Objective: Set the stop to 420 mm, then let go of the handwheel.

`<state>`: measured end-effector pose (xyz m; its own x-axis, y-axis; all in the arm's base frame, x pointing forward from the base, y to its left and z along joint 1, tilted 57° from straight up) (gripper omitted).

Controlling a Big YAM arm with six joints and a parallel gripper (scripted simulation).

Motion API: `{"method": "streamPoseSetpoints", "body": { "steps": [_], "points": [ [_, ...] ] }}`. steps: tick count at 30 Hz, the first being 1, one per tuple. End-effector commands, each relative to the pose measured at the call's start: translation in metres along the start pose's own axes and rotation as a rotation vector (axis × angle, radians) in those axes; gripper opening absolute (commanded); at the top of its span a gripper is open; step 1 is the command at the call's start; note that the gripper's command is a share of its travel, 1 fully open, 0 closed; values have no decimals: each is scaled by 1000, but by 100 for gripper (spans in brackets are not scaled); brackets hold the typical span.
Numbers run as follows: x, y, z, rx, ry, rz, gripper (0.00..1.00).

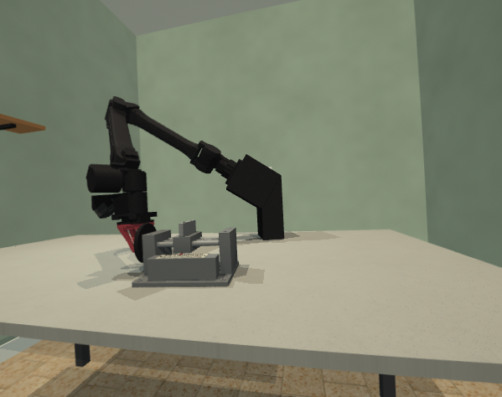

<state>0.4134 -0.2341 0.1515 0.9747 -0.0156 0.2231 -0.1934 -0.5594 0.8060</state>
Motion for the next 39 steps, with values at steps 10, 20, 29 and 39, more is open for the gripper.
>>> {"method": "streamPoseSetpoints", "body": {
  "steps": [10, 20, 29, 39],
  "points": [
    [-7, 3, -27, -11, 2, 6, 6],
    [0, 3, -37, -11, 14, 8, 6],
    [4, 4, -52, -12, 17, 12, 6],
    [16, 2, -59, -11, 16, 10, 6]
  ]
}}
Point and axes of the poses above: the point where the finger pads meet when closed, its own z axis out along the fingers, its own x axis across the jaws, y = z × x, the point moved 8 cm from there along -z, back along the fingers, and after that the axes turned 3 degrees about z, right-handed, at the moved point
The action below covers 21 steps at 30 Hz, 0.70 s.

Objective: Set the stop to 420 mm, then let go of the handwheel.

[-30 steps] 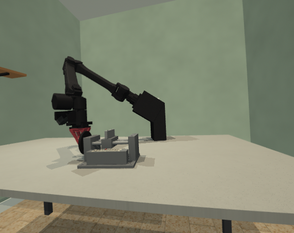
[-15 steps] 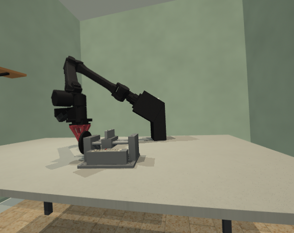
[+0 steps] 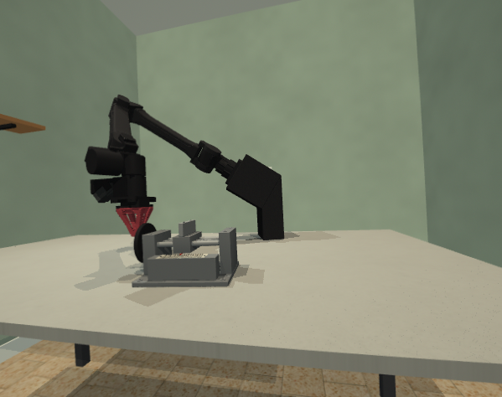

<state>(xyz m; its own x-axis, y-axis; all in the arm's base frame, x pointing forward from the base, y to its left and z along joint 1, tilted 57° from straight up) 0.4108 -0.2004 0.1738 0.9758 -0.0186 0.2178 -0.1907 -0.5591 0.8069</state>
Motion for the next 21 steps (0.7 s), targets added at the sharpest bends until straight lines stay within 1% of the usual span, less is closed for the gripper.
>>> {"method": "streamPoseSetpoints", "body": {
  "steps": [1, 4, 8, 11, 15, 21],
  "points": [
    [16, 2, -21, -10, 20, 11, 6],
    [20, 4, -27, -11, 25, 17, 6],
    [21, 7, -31, -14, 31, 25, 6],
    [22, 7, -31, -13, 30, 24, 6],
    [26, -2, -27, -8, 17, 6, 6],
    [37, -4, -30, -3, 17, 3, 6]
  ]
}}
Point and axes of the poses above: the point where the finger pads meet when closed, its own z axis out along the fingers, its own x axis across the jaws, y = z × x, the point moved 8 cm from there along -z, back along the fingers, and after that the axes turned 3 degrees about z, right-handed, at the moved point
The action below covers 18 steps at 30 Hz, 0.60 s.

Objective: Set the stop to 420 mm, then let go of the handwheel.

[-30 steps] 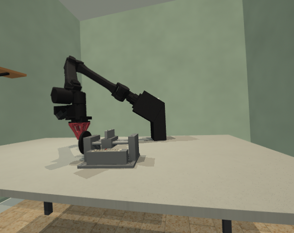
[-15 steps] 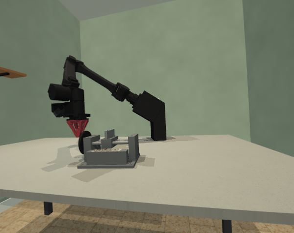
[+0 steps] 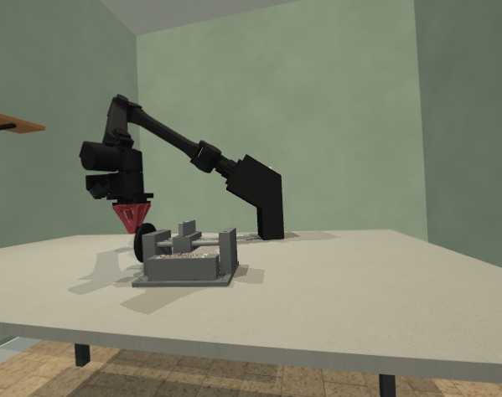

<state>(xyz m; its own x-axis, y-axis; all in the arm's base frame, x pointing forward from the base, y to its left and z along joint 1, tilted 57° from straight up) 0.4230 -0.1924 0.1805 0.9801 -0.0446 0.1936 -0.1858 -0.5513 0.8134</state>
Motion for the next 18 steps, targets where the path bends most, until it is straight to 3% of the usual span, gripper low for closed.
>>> {"method": "streamPoseSetpoints", "body": {
  "steps": [1, 18],
  "points": [
    [24, -2, -22, 6, 53, 10, 6],
    [34, -4, -22, 8, 56, 5, 6]
  ]
}}
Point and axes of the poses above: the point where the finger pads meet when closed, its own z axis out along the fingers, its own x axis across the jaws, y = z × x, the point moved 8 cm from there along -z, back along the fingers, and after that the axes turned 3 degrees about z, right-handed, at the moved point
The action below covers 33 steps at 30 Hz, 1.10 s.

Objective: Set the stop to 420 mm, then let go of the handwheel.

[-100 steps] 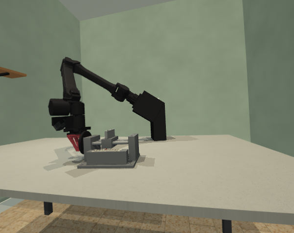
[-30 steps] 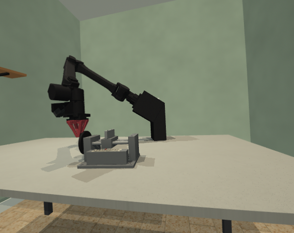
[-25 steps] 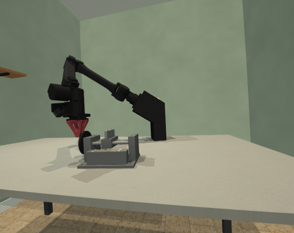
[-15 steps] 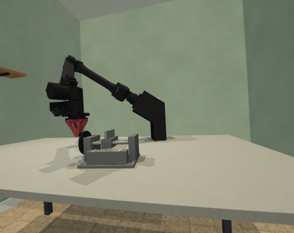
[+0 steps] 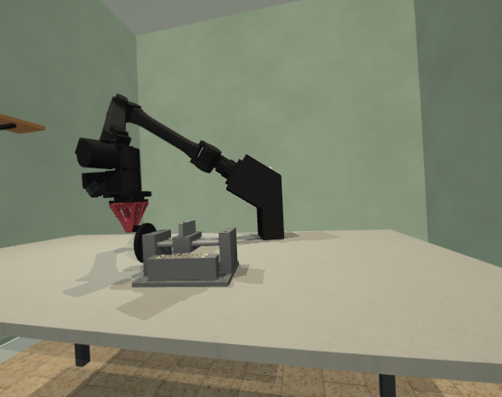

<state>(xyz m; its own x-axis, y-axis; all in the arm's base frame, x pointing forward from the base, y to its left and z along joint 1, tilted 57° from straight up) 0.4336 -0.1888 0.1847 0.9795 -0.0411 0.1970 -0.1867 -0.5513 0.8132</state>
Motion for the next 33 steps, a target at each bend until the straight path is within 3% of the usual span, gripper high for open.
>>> {"method": "streamPoseSetpoints", "body": {
  "steps": [1, 25, 33],
  "points": [
    [23, -4, -17, 8, 51, 4, 6],
    [37, -5, -14, 7, 55, 2, 6],
    [44, 2, 2, -1, 42, 14, 6]
  ]
}}
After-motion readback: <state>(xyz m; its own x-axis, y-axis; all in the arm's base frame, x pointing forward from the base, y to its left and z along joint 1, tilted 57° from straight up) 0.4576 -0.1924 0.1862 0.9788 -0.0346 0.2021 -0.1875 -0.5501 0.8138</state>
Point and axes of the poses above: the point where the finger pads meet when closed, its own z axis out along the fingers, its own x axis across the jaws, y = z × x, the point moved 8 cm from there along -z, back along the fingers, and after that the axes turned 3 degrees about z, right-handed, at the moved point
